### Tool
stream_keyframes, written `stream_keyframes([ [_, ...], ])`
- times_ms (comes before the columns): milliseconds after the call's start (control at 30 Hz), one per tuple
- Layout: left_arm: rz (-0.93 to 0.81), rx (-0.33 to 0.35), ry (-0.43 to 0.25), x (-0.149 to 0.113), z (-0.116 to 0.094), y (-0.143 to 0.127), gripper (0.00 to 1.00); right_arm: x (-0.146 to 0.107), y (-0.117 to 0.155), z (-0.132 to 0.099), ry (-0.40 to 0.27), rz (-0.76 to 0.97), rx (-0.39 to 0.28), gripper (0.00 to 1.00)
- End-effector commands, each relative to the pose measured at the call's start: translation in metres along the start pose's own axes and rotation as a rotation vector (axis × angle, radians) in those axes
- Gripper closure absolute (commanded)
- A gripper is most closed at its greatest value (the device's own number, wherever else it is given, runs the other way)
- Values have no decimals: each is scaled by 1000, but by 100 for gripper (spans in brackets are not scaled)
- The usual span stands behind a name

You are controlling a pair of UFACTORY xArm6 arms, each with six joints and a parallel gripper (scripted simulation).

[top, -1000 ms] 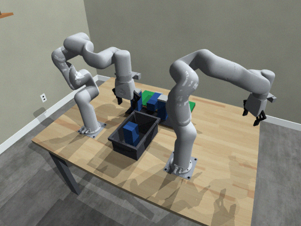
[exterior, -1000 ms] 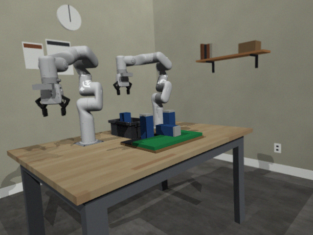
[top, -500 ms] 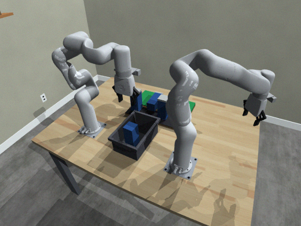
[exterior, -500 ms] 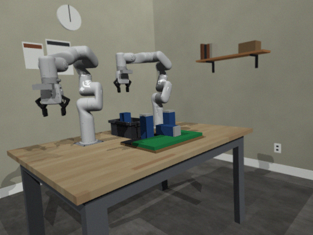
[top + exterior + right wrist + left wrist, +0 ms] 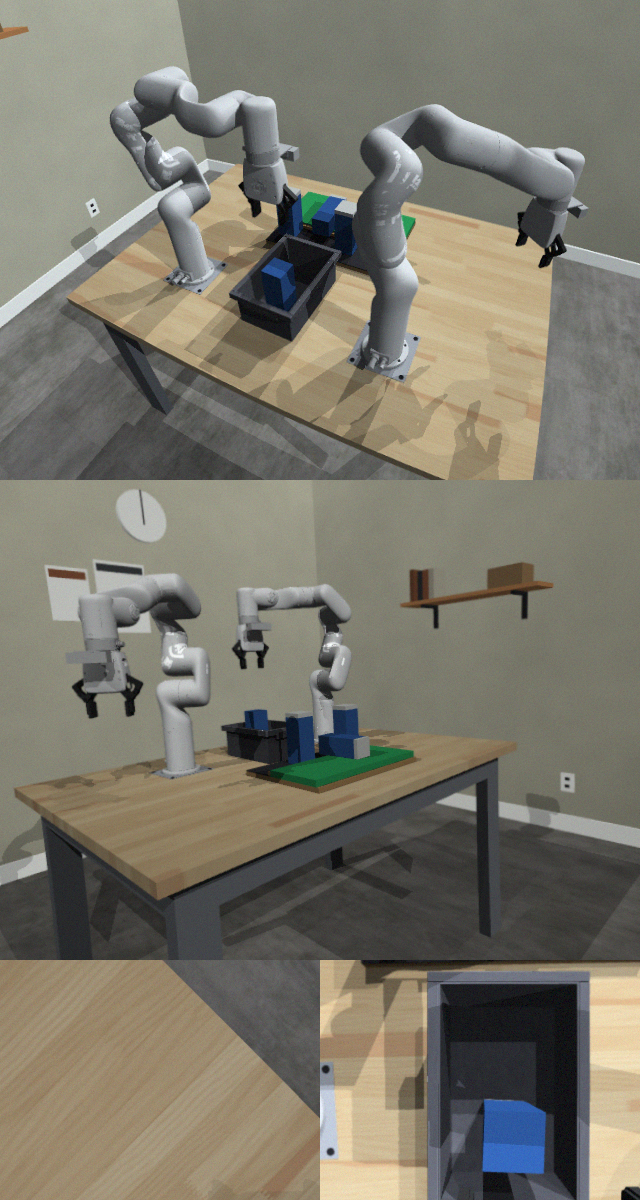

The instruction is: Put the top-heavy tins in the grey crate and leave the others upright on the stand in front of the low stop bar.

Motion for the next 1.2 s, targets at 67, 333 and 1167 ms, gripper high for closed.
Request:
stream_keyframes([
  [67,0,-4,-1,0,-2,1,16,1,0,-2,4,0,-1,0],
  [333,0,-4,-1,0,-2,1,16,1,0,-2,4,0,-1,0],
  [1167,-59,-1,1,26,-10,0,16,1,0,-2,4,0,-1,0],
])
Point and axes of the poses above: on each arm, the point where the finger pads meet when closed, its own z axis out along the fingers, its own y axis across the jaws, x = y × z, the point moved 1 cm from there along -z, back along the fingers, and after that the axes turned 6 degrees about -z, right-handed, at the moved point
